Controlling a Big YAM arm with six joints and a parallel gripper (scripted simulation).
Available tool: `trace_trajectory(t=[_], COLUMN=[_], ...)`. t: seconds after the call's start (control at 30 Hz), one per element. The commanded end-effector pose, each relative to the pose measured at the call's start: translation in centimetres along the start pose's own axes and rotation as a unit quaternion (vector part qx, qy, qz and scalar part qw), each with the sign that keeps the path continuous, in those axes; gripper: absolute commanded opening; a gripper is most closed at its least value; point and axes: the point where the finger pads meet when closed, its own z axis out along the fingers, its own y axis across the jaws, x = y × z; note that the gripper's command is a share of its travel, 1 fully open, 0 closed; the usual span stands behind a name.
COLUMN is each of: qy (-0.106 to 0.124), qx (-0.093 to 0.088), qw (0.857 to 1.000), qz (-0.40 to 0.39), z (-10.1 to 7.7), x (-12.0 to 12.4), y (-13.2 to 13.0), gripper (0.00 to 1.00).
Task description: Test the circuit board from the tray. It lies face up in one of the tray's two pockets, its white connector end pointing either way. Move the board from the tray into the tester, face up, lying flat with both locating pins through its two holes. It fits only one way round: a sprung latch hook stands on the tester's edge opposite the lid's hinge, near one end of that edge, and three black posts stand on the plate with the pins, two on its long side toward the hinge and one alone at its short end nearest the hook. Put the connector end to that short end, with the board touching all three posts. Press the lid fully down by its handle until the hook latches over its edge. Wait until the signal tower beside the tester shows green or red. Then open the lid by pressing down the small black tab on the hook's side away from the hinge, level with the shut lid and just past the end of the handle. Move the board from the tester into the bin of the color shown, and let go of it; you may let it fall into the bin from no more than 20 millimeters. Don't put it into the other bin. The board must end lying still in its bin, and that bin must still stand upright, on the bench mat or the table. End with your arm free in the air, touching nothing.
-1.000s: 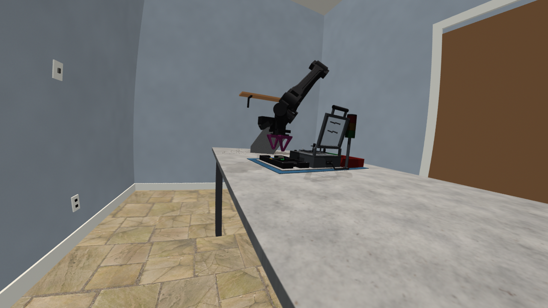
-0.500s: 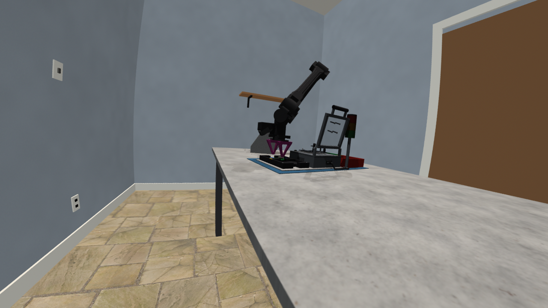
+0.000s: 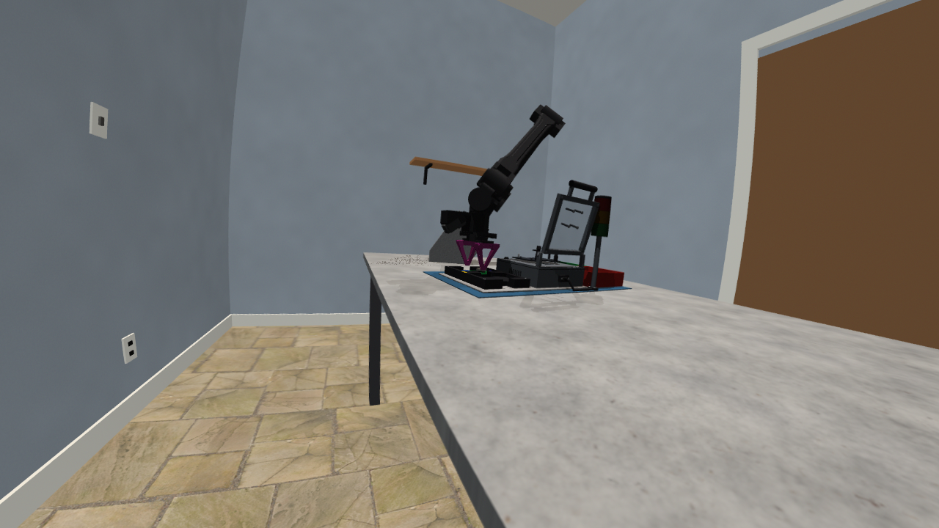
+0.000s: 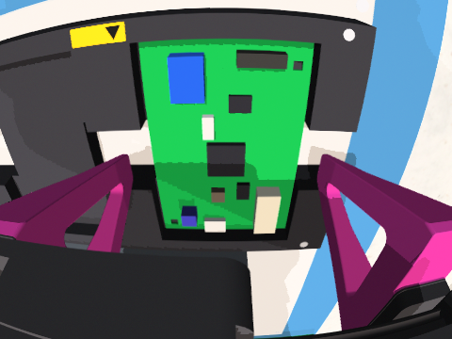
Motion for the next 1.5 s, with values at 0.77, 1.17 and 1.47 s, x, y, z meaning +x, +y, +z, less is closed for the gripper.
trace_trajectory(t=[0.77,1.17,1.47], qy=[-0.011,-0.013,-0.013], qx=[-0.017,-0.020,-0.020], qw=[1.000,1.000,1.000], qz=[-0.007,-0.009,-0.009], z=[-1.26,-1.38,-1.38], x=[-0.24,-0.23,-0.22], y=[1.35,1.58,1.57], gripper=[0.92,0.92,0.92])
